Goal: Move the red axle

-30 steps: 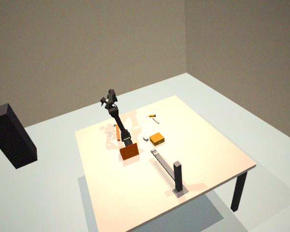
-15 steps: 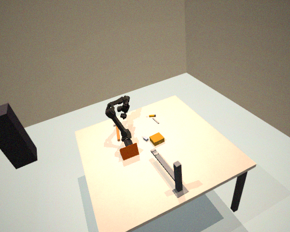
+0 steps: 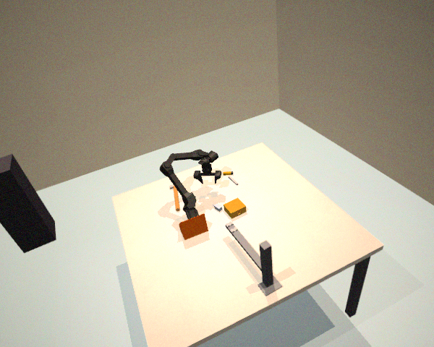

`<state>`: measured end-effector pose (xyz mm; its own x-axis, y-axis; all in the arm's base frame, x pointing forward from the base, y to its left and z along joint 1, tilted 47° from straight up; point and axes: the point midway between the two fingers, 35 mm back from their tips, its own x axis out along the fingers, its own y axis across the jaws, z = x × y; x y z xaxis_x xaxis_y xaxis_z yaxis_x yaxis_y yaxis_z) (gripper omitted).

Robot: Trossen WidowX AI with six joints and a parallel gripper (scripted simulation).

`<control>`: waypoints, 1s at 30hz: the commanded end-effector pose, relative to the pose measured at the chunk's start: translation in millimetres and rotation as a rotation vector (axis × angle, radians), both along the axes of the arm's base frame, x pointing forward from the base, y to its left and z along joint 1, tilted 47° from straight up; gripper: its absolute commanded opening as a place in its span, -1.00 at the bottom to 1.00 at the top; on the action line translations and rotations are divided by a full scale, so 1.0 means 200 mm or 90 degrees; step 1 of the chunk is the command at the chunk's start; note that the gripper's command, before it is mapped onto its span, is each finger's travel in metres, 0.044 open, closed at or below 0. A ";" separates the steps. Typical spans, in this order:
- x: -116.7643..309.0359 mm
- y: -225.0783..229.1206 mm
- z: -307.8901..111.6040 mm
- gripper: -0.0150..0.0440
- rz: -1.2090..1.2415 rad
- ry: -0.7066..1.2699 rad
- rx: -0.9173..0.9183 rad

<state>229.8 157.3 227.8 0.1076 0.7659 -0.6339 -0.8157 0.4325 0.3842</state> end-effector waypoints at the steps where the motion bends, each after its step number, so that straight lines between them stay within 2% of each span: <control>1: 0.04 -0.25 -0.26 1.00 -0.295 0.329 0.002; 14: -0.16 -0.68 -0.66 1.00 -0.927 1.060 0.122; 26: -0.17 -0.68 -0.66 1.00 -0.936 1.071 0.125; 30: -0.15 -0.62 -0.73 1.00 -0.937 1.070 0.125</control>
<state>200.1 24.0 91.0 0.1051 0.7218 -0.6841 0.9526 0.1244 0.2776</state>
